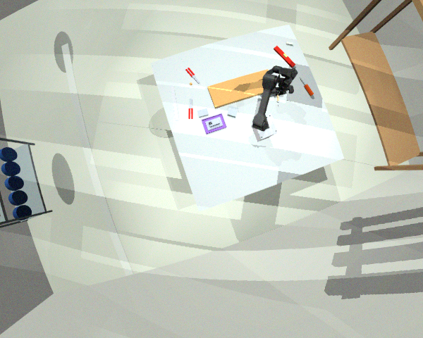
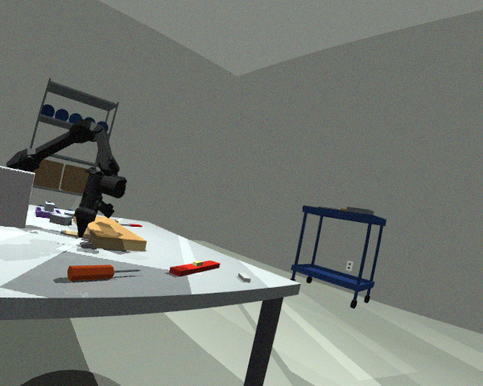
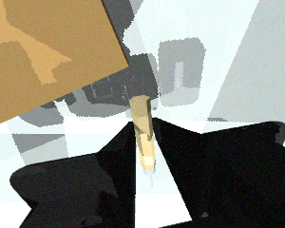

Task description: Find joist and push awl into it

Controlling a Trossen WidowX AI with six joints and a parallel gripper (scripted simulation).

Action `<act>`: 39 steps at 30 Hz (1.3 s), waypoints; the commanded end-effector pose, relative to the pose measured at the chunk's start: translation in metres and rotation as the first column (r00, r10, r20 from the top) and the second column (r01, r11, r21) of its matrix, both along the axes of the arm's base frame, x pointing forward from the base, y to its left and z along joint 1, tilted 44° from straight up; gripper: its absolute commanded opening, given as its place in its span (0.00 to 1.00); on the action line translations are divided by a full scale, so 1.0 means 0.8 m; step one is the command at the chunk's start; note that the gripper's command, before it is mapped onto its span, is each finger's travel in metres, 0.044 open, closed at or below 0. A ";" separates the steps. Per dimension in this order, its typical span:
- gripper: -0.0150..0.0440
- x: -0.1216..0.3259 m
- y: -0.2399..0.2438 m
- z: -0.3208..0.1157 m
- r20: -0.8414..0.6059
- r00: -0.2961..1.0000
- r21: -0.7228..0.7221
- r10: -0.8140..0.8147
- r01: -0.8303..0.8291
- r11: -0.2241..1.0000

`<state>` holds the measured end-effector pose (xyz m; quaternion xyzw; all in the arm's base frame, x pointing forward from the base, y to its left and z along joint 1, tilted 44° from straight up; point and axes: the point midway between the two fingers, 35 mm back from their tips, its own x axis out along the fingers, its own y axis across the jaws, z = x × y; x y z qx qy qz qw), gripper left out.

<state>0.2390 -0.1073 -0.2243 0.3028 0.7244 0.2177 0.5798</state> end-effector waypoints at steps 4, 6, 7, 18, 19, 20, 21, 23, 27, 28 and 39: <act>0.25 0.010 -0.071 0.071 0.024 1.000 -0.025 -0.002 0.002 1.000; 0.25 0.008 -0.081 0.083 0.024 1.000 -0.025 -0.001 0.002 1.000; 0.25 0.008 -0.082 0.085 0.024 1.000 -0.025 -0.001 0.002 1.000; 0.25 0.003 -0.085 0.084 -0.011 1.000 -0.113 -0.024 0.023 0.993; 0.25 0.002 -0.086 0.084 -0.018 0.999 -0.134 -0.031 0.028 0.991; 0.25 0.001 -0.086 0.084 -0.025 0.999 -0.154 -0.038 0.034 0.987; 0.25 0.000 -0.087 0.084 -0.031 0.998 -0.175 -0.046 0.040 0.984; 0.25 -0.002 -0.089 0.084 -0.042 0.997 -0.216 -0.062 0.052 0.975; 0.25 -0.006 -0.092 0.085 -0.058 0.993 -0.298 -0.101 0.079 0.951; 0.25 -0.007 -0.093 0.085 -0.061 0.992 -0.319 -0.112 0.087 0.944; 0.25 -0.018 -0.104 0.093 -0.053 0.967 -0.531 -0.249 0.184 0.827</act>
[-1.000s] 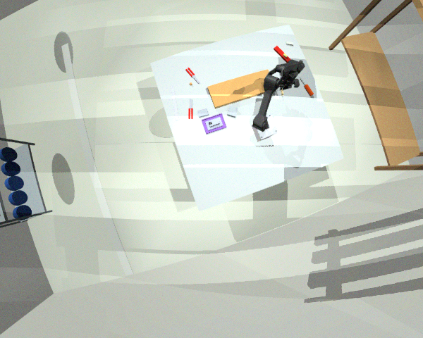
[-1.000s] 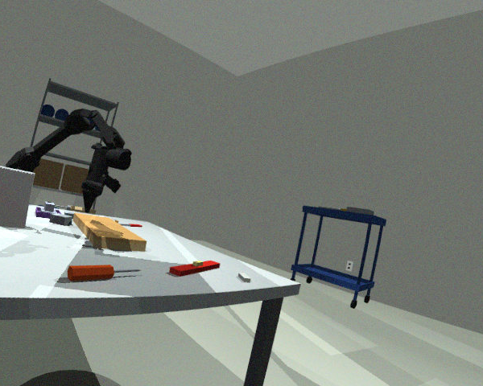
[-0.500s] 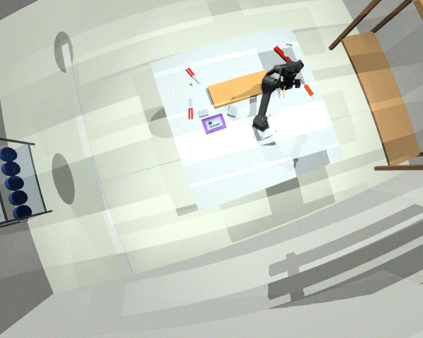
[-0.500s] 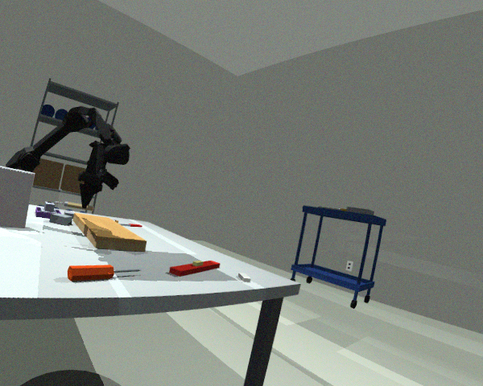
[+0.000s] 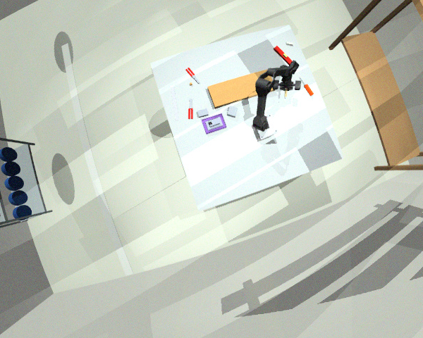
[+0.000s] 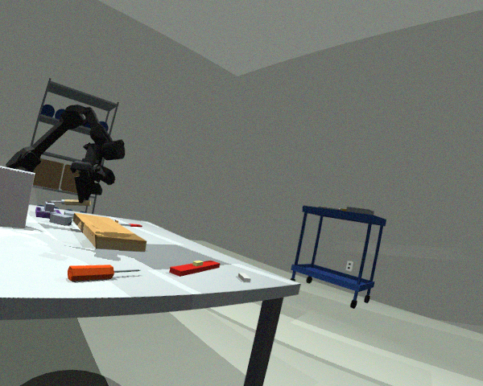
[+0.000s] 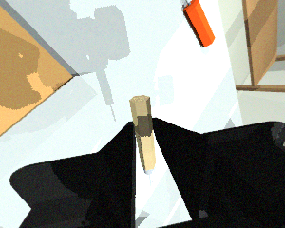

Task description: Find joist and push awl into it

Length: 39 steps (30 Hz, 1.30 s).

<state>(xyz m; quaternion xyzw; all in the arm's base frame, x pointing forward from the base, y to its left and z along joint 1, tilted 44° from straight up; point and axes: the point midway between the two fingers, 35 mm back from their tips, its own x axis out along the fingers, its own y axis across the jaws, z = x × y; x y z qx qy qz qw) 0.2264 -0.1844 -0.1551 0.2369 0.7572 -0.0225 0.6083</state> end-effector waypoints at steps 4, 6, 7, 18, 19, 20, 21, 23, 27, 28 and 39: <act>0.25 -0.006 -0.012 0.011 0.003 0.995 -0.177 -0.102 0.101 0.979; 0.25 -0.008 -0.013 0.014 0.009 0.991 -0.218 -0.130 0.129 0.967; 0.25 -0.009 -0.014 0.015 0.014 0.989 -0.238 -0.144 0.143 0.961; 0.25 -0.022 -0.024 0.034 0.102 0.948 -0.436 -0.302 0.315 0.843; 0.25 -0.023 -0.024 0.036 0.114 0.942 -0.451 -0.315 0.332 0.828; 0.25 -0.025 -0.025 0.038 0.127 0.936 -0.465 -0.329 0.349 0.813; 0.25 -0.026 -0.026 0.040 0.140 0.929 -0.479 -0.342 0.366 0.798; 0.25 -0.029 -0.027 0.045 0.167 0.915 -0.505 -0.368 0.400 0.765; 0.25 -0.035 -0.029 0.054 0.229 0.880 -0.547 -0.416 0.470 0.693; 0.25 -0.037 -0.030 0.057 0.245 0.870 -0.556 -0.427 0.487 0.674; 0.25 -0.057 -0.032 0.087 0.448 0.728 -0.593 -0.519 0.676 0.437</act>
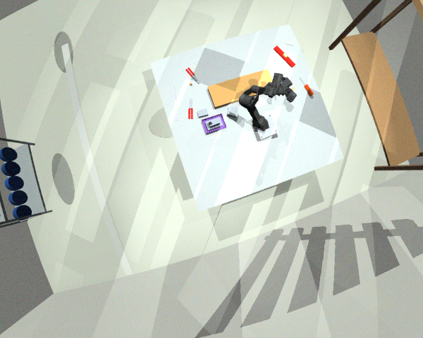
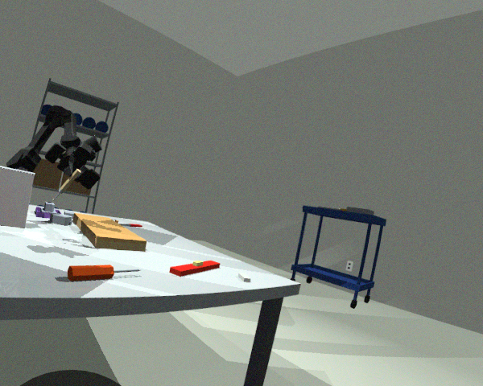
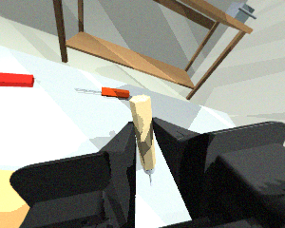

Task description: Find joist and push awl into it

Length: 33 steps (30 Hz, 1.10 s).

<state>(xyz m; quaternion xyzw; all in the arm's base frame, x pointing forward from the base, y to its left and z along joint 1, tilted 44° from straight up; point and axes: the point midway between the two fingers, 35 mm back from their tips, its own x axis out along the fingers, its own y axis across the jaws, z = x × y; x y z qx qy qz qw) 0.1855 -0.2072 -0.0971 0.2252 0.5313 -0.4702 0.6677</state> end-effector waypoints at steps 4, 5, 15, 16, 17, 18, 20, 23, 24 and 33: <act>0.25 -0.015 -0.004 0.027 0.125 0.982 -0.143 -0.139 0.157 0.977; 0.25 -0.017 -0.004 0.030 0.143 0.978 -0.157 -0.155 0.177 0.972; 0.25 0.008 0.004 0.029 0.145 0.973 -0.143 -0.179 0.199 0.970; 0.25 0.014 0.006 0.030 0.147 0.972 -0.142 -0.184 0.205 0.968; 0.25 0.020 0.008 0.031 0.149 0.971 -0.141 -0.189 0.210 0.967; 0.25 0.026 0.009 0.032 0.151 0.969 -0.141 -0.194 0.216 0.966; 0.25 0.038 0.014 0.033 0.154 0.967 -0.139 -0.202 0.223 0.965; 0.25 0.057 0.023 0.036 0.160 0.965 -0.136 -0.208 0.230 0.963; 0.25 0.064 0.026 0.037 0.161 0.964 -0.136 -0.210 0.233 0.963; 0.25 0.115 0.058 0.050 0.182 0.954 -0.143 -0.238 0.265 0.953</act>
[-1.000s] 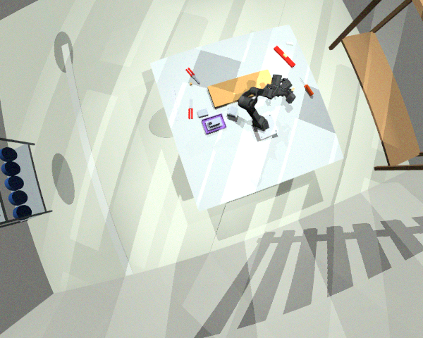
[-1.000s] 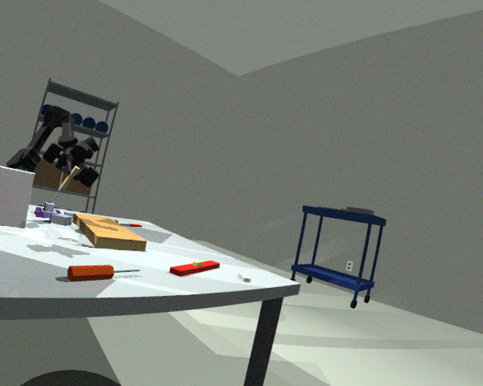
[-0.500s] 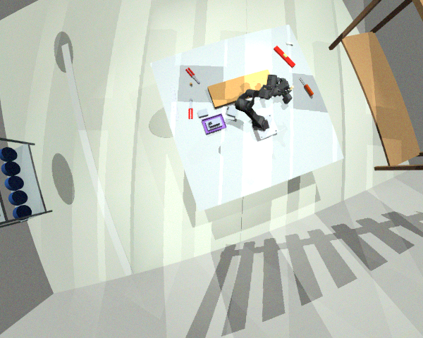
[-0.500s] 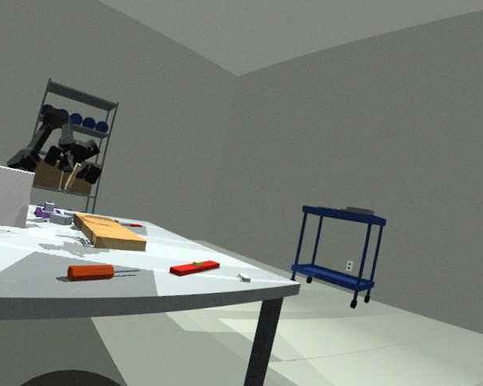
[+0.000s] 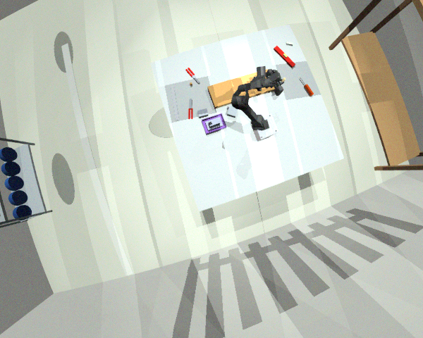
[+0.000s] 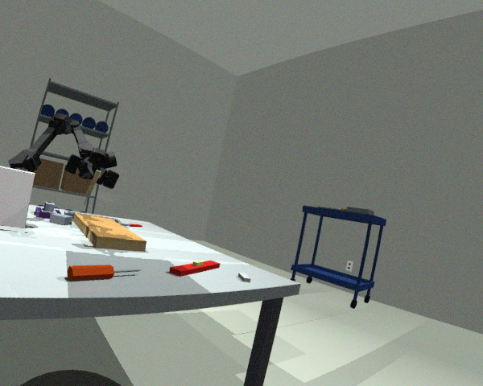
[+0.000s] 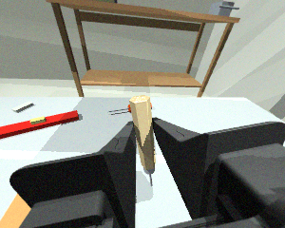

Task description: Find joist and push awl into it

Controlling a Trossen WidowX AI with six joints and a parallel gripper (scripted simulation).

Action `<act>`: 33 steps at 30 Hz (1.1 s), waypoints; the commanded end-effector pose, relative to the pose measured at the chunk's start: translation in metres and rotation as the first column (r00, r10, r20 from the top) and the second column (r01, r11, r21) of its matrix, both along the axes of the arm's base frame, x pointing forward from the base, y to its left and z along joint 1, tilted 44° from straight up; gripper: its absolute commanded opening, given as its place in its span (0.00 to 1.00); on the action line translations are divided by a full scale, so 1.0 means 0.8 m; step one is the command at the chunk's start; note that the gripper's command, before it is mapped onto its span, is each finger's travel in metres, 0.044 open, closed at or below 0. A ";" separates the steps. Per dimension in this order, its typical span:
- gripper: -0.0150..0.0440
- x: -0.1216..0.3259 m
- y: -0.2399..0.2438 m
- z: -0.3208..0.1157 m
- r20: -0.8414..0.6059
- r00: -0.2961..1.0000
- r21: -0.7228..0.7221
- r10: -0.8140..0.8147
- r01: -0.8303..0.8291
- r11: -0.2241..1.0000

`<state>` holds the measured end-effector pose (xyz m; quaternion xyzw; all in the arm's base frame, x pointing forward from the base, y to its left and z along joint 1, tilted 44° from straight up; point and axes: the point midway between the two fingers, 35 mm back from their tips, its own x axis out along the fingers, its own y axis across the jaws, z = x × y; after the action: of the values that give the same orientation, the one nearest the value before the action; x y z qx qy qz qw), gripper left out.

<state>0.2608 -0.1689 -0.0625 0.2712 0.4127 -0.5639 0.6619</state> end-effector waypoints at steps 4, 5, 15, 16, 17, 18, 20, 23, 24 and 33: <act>0.25 0.041 0.026 0.015 0.021 0.999 -0.033 -0.043 0.044 0.998; 0.25 0.046 0.030 0.017 0.024 0.999 -0.037 -0.048 0.049 0.998; 0.25 0.093 0.080 0.040 0.070 0.995 -0.082 -0.069 0.075 0.994; 0.25 0.096 0.085 0.043 0.074 0.995 -0.087 -0.073 0.079 0.993; 0.25 0.100 0.090 0.045 0.079 0.994 -0.091 -0.077 0.085 0.992; 0.25 0.104 0.095 0.048 0.085 0.993 -0.096 -0.082 0.090 0.991; 0.25 0.110 0.106 0.054 0.096 0.991 -0.107 -0.089 0.099 0.989; 0.25 0.120 0.123 0.063 0.115 0.988 -0.122 -0.099 0.113 0.986; 0.25 0.123 0.129 0.066 0.122 0.987 -0.127 -0.102 0.118 0.985; 0.25 0.132 0.150 0.077 0.148 0.983 -0.145 -0.111 0.133 0.980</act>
<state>0.3653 -0.0478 -0.0036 0.2837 0.3135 -0.6056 0.6742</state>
